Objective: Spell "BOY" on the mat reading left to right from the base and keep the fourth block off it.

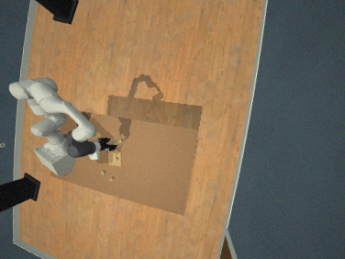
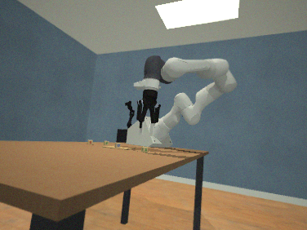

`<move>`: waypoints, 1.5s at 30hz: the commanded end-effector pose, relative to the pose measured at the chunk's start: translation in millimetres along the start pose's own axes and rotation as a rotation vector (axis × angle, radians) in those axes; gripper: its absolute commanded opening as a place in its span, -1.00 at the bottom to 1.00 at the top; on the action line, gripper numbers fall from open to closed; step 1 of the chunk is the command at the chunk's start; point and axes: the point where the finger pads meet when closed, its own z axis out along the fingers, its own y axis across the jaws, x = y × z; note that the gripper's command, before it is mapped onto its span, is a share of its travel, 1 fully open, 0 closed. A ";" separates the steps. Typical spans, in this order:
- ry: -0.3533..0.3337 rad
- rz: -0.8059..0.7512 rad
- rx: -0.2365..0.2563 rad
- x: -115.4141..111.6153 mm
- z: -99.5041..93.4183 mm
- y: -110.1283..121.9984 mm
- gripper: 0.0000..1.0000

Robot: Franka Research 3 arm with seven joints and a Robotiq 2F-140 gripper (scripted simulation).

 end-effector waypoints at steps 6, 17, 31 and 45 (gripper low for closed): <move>-0.001 -0.002 0.001 1.1 13.1 -0.7 -0.26; -0.001 -0.002 0.001 1.3 27.6 -0.7 -0.26; -0.001 -0.002 0.001 1.6 42.4 -0.8 -0.26; -0.001 -0.002 0.001 1.7 46.3 -0.9 -0.26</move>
